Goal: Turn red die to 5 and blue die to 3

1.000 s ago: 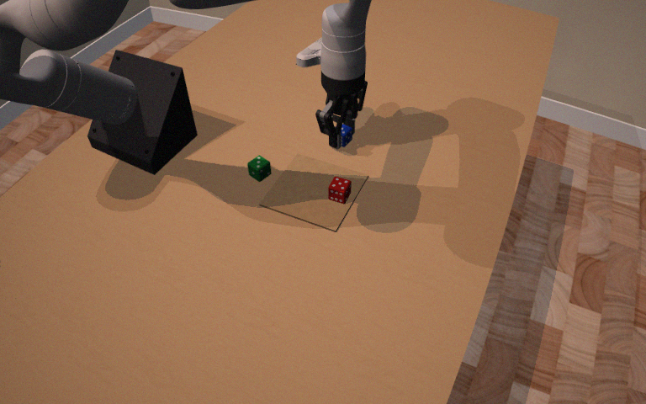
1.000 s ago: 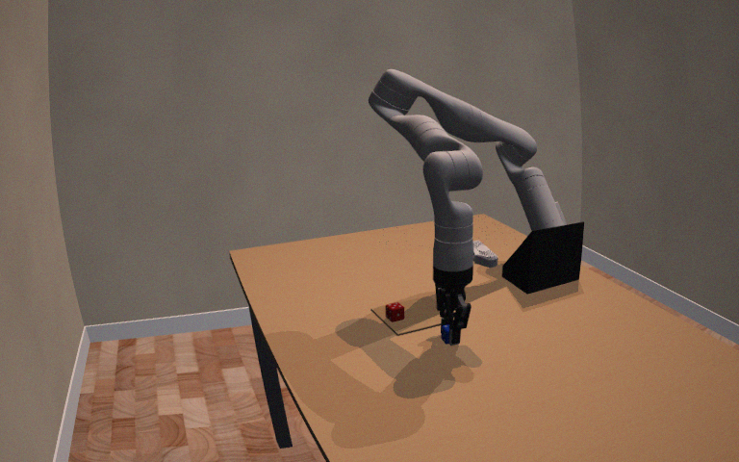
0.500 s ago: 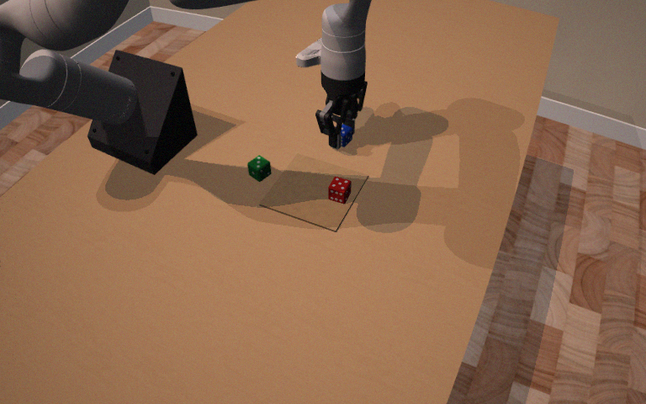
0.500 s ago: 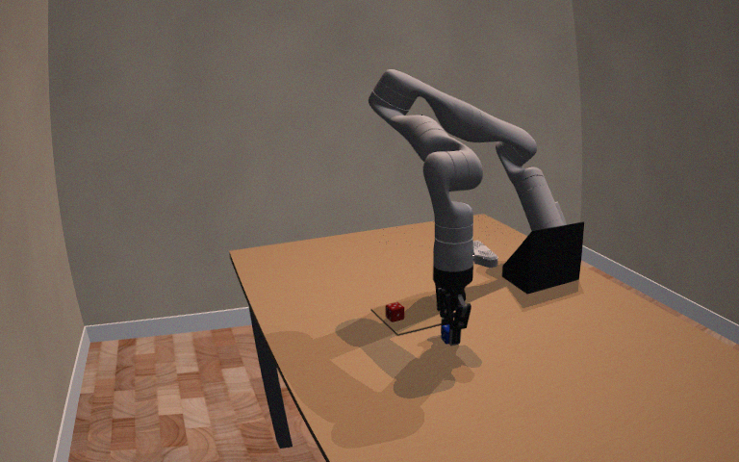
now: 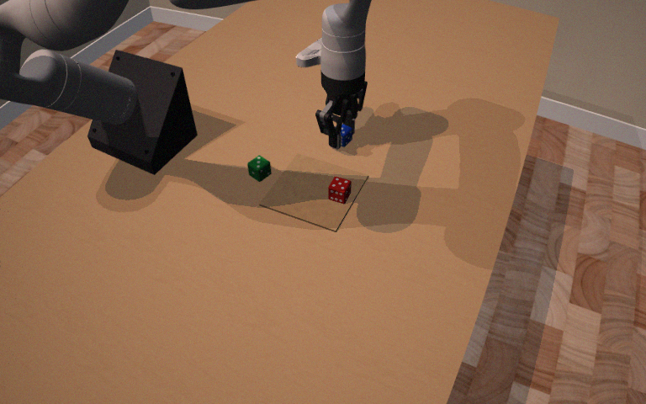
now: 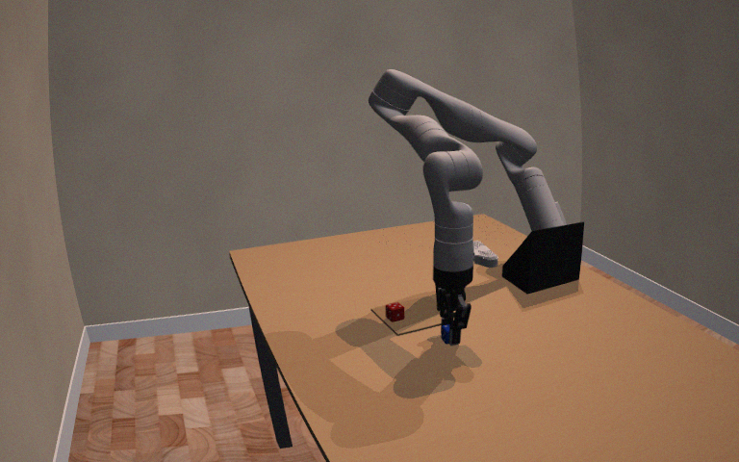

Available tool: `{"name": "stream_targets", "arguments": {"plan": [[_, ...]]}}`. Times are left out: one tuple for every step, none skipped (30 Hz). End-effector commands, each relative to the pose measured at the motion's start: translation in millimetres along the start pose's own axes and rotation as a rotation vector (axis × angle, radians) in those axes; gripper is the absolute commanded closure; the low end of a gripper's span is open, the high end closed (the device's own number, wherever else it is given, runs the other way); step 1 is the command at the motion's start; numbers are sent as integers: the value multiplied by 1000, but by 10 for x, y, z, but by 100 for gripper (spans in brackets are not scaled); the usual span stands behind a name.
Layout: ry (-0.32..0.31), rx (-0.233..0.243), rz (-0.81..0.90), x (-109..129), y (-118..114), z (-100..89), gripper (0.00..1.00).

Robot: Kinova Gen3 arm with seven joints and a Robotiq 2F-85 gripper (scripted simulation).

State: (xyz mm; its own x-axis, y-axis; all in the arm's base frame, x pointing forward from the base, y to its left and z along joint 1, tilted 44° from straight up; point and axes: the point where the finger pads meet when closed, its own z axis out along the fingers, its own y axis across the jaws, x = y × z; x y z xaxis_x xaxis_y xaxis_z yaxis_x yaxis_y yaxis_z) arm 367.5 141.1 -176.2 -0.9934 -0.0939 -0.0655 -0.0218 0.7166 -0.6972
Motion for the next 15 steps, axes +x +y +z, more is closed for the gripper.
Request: {"name": "stream_targets", "arguments": {"plan": [[-1, -1, 0, -4, 4, -10, 54], [-1, -1, 0, -4, 4, -10, 54], [-1, -1, 0, -4, 4, -10, 74], [-1, -1, 0, -4, 4, -10, 74], [-1, -1, 0, -4, 4, -10, 74], [-1, -1, 0, -4, 4, -10, 74], [-1, -1, 0, -4, 4, -10, 74], [-1, -1, 0, -4, 4, -10, 74], [-1, -1, 0, -4, 4, -10, 74], [-1, -1, 0, -4, 4, -10, 74], [-1, -1, 0, -4, 4, -10, 74], [-1, -1, 0, -4, 4, -10, 74], [-1, -1, 0, -4, 4, -10, 74], [-1, -1, 0, -4, 4, -10, 74], [-1, -1, 0, -4, 4, -10, 74]]}}
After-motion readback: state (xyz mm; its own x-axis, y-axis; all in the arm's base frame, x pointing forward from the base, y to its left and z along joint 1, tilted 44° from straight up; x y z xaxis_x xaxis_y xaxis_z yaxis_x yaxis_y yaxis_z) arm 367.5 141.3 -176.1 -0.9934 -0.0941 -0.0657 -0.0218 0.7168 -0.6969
